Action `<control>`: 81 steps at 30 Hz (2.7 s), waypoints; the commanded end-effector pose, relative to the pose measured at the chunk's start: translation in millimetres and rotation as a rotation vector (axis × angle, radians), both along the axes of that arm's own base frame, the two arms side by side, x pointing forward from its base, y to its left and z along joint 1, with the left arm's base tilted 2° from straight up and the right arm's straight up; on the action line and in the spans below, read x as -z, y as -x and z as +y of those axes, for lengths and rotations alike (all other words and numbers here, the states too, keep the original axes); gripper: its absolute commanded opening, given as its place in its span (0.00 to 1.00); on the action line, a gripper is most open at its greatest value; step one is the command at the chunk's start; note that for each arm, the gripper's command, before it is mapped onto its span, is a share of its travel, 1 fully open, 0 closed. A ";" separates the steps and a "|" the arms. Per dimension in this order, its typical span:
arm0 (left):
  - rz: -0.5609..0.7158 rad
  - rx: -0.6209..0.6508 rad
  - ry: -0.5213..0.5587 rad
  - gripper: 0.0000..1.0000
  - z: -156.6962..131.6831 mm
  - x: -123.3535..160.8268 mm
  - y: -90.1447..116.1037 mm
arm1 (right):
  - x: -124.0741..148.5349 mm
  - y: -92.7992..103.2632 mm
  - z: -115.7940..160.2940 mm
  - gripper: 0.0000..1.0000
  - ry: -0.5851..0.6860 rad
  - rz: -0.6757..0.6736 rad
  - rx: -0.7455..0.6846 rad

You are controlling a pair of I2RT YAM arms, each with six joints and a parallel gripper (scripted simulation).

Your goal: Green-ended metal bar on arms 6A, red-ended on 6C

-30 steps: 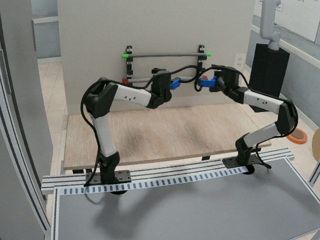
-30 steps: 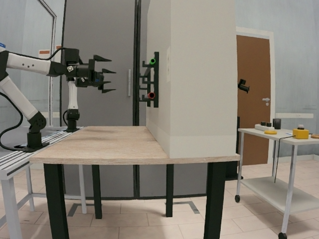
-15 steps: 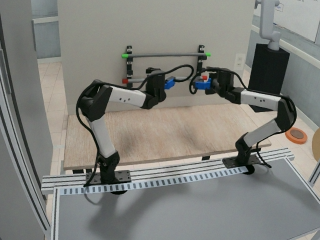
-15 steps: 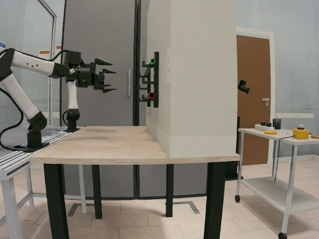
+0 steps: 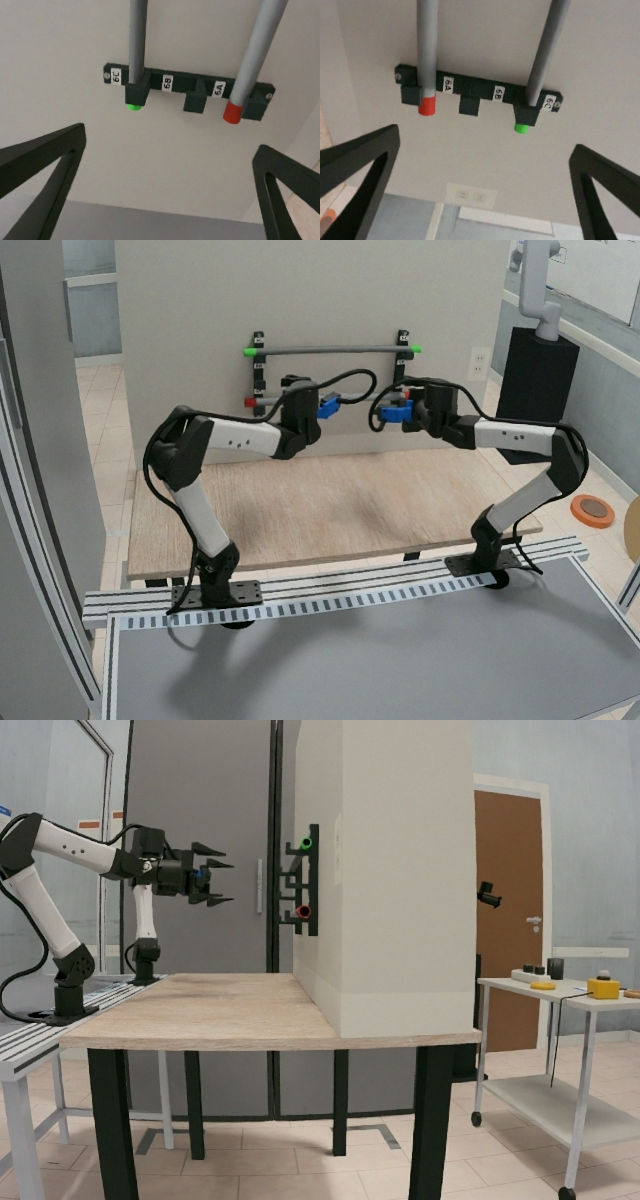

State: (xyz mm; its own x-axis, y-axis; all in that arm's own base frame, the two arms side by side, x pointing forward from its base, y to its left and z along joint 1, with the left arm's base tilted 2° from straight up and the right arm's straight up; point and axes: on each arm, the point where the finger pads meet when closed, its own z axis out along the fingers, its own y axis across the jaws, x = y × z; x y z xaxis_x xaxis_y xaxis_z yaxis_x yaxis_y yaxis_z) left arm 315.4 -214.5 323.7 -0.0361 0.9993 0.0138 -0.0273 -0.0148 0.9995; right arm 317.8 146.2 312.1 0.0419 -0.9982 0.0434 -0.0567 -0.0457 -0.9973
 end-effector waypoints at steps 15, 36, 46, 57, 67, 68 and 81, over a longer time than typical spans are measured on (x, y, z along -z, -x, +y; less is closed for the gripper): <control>0.004 0.019 -0.004 1.00 29.6 -1.0 3.5 | -23.8 -0.3 28.1 1.00 -0.044 -0.054 0.015; 0.004 0.019 -0.004 1.00 48.0 -1.3 3.8 | -23.7 0.1 46.6 1.00 -0.044 -0.054 0.015; 0.004 0.019 -0.004 1.00 48.0 -1.3 3.8 | -23.7 0.1 46.6 1.00 -0.044 -0.054 0.015; 0.004 0.019 -0.004 1.00 48.0 -1.3 3.8 | -23.7 0.1 46.6 1.00 -0.044 -0.054 0.015; 0.004 0.019 -0.004 1.00 48.0 -1.3 3.8 | -23.7 0.1 46.6 1.00 -0.044 -0.054 0.015; 0.004 0.019 -0.004 1.00 48.0 -1.3 3.8 | -23.7 0.1 46.6 1.00 -0.044 -0.054 0.015; 0.004 0.019 -0.004 1.00 48.3 4.5 -3.0 | -17.8 -6.5 46.7 1.00 -0.044 -0.054 0.015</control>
